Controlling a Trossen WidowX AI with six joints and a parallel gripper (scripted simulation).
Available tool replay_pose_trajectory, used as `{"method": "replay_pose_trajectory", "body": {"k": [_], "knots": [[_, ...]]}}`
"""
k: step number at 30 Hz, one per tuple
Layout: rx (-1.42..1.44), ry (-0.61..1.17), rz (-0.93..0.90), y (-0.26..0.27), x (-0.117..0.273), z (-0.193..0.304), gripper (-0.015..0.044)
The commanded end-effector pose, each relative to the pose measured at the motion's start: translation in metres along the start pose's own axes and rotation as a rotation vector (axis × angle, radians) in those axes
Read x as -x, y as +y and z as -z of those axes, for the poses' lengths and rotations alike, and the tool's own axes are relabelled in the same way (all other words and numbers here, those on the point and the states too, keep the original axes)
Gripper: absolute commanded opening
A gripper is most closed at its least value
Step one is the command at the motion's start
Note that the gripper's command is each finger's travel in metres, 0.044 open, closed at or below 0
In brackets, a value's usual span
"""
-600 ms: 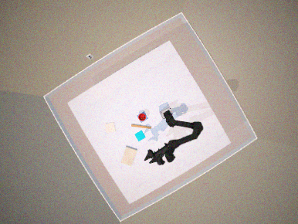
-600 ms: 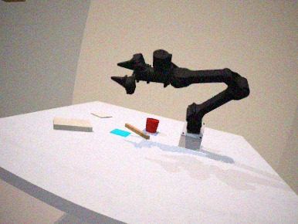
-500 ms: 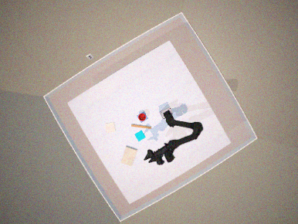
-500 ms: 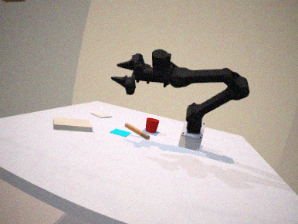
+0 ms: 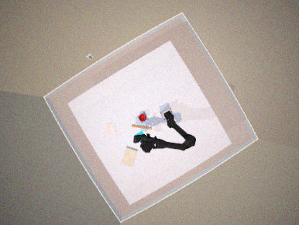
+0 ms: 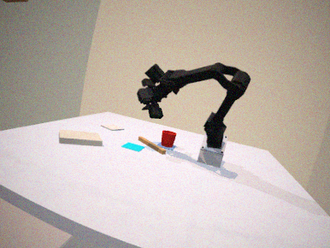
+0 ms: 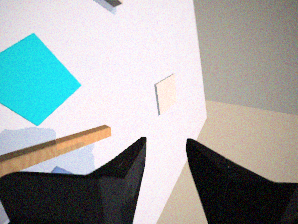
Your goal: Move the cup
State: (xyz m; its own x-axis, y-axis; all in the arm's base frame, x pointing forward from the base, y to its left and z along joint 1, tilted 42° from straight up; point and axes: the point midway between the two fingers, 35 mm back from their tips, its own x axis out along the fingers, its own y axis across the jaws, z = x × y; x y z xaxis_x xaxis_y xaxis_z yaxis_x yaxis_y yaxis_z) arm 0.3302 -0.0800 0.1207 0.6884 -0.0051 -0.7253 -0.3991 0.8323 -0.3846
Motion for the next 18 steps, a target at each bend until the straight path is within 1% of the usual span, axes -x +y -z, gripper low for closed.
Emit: {"method": "replay_pose_trajectory", "body": {"k": [1, 4, 6, 8, 11, 14, 18], "knots": [[0.113, 0.155, -0.271, 0.020, -0.020, 0.071, 0.0148], [0.146, 0.178, -0.451, 0.037, -0.023, 0.106, 0.0148], [0.155, 0.160, -0.579, 0.051, -0.022, 0.126, 0.0148], [0.150, 0.114, -0.704, 0.064, -0.018, 0.143, 0.0148], [0.120, -0.003, -0.864, 0.082, -0.009, 0.161, 0.0148], [0.104, -0.053, -0.907, 0.088, -0.004, 0.171, 0.0148], [0.103, -0.056, -0.909, 0.088, -0.004, 0.172, 0.0148]]}}
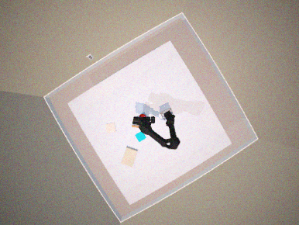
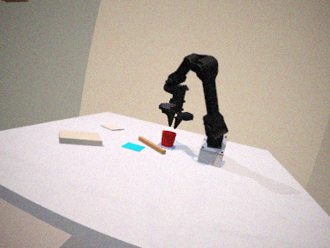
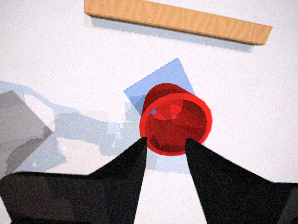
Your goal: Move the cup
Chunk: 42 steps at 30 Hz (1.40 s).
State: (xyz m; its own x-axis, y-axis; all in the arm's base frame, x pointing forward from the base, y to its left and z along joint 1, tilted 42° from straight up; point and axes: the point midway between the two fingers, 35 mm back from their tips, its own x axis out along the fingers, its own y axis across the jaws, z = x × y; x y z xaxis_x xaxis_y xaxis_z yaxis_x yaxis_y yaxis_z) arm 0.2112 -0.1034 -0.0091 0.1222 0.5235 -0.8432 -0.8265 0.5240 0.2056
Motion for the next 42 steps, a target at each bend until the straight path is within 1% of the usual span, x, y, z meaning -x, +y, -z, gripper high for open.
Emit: {"method": "replay_pose_trajectory", "body": {"k": [1, 11, 42], "knots": [[0.026, -0.133, -0.099, 0.014, -0.003, 0.012, 0.0148], [0.026, -0.133, -0.099, 0.014, -0.006, 0.011, 0.0148], [0.027, -0.134, -0.098, 0.018, -0.056, 0.004, 0.0148]]}}
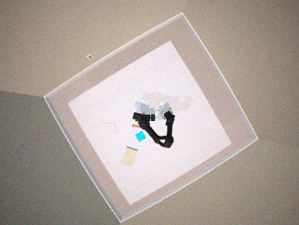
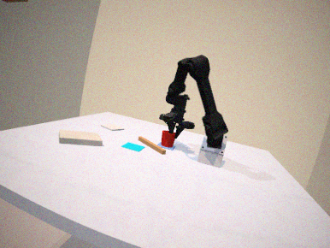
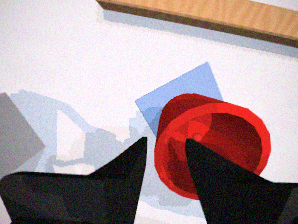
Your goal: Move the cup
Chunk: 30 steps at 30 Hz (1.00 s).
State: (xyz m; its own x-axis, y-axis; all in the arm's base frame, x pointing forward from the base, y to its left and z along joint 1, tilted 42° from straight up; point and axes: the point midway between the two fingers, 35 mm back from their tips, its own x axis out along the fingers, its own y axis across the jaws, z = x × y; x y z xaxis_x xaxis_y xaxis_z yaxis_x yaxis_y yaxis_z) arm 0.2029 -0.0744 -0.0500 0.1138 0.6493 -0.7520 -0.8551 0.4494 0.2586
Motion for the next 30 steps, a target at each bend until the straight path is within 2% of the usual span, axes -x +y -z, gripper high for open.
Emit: {"method": "replay_pose_trajectory", "body": {"k": [1, 15, 19, 25, 30], "knots": [[-0.008, -0.008, -0.008, 0.003, -0.009, -0.001, 0.0148], [-0.007, -0.009, -0.009, 0.005, -0.021, -0.001, 0.0148], [0.000, -0.003, -0.005, 0.003, -0.019, -0.001, 0.0043], [0.000, -0.003, -0.005, 0.003, -0.019, -0.001, 0.0003], [-0.001, -0.003, -0.005, 0.003, -0.018, -0.001, 0.0000]]}}
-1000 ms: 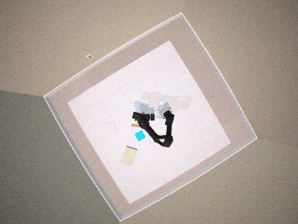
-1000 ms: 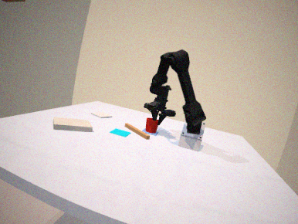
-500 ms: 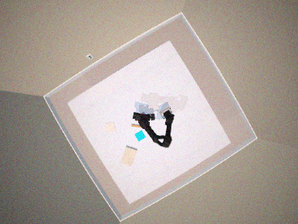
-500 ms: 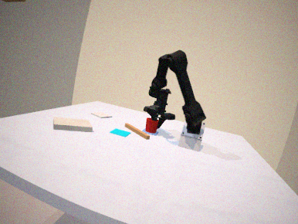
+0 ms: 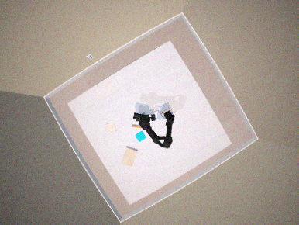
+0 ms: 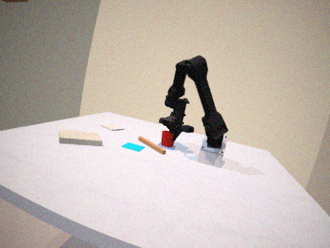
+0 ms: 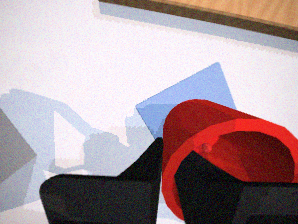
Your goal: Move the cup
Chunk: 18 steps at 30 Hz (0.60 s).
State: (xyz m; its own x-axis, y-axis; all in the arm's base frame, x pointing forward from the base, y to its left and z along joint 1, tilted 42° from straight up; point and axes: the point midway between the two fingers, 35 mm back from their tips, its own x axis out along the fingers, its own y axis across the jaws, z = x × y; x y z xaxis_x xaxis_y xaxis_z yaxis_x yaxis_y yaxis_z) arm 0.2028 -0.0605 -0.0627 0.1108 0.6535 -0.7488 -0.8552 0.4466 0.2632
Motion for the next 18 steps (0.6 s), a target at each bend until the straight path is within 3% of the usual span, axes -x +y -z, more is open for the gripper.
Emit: {"method": "replay_pose_trajectory", "body": {"k": [1, 18], "knots": [[0.000, 0.000, 0.000, 0.000, 0.002, 0.000, 0.0000], [-0.007, -0.004, -0.003, 0.003, 0.046, -0.001, 0.0000]]}}
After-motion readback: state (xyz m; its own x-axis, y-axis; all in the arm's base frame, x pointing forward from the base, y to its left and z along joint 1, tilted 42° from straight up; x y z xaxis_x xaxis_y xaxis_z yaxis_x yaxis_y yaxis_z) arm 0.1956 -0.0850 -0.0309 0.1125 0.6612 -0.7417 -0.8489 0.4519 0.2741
